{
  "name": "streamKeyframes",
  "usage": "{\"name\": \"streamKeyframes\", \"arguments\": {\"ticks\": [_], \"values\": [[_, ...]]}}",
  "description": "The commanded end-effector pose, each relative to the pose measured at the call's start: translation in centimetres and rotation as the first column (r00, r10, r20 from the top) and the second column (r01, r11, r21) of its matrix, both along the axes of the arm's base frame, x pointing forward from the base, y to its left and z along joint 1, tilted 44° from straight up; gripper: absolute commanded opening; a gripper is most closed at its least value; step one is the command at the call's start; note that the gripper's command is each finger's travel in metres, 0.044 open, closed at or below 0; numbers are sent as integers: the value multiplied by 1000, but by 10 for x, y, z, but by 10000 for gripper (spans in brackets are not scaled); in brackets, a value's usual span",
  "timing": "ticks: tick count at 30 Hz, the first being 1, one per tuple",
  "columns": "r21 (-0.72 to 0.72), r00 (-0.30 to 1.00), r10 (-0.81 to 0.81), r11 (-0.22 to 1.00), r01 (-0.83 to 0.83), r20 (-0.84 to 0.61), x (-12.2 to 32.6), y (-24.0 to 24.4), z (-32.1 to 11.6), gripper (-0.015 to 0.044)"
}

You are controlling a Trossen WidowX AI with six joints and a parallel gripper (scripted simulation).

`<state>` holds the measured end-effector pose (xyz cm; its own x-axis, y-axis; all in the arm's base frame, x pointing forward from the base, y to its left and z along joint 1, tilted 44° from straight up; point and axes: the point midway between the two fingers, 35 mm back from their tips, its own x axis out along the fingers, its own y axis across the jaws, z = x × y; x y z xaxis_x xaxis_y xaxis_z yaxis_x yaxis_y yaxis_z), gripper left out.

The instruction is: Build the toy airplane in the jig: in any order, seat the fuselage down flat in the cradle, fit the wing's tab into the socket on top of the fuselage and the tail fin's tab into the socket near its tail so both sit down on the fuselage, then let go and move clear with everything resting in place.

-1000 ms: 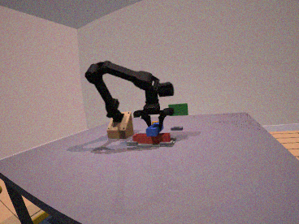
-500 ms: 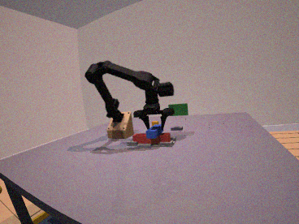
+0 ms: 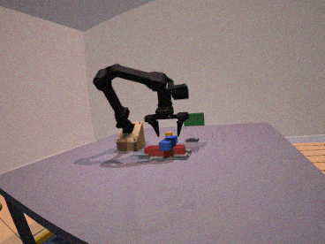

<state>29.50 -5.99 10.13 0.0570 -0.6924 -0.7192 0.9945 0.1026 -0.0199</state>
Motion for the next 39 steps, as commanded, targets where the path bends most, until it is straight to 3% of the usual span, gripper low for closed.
{"name": "streamKeyframes", "arguments": {"ticks": [1,9,13,16,20,25,39], "values": [[2,1000,9,1000,-9,10,-2,37,35,440],[-1,1000,20,1000,-20,-2,-1,43,42,440],[7,945,241,969,-246,-219,0,43,41,440],[56,814,419,899,-435,-403,0,42,41,440],[177,537,594,752,-634,-598,0,41,40,440],[359,156,679,552,-753,-717,1,41,39,440],[366,140,680,544,-755,-720,1,41,39,440]]}}
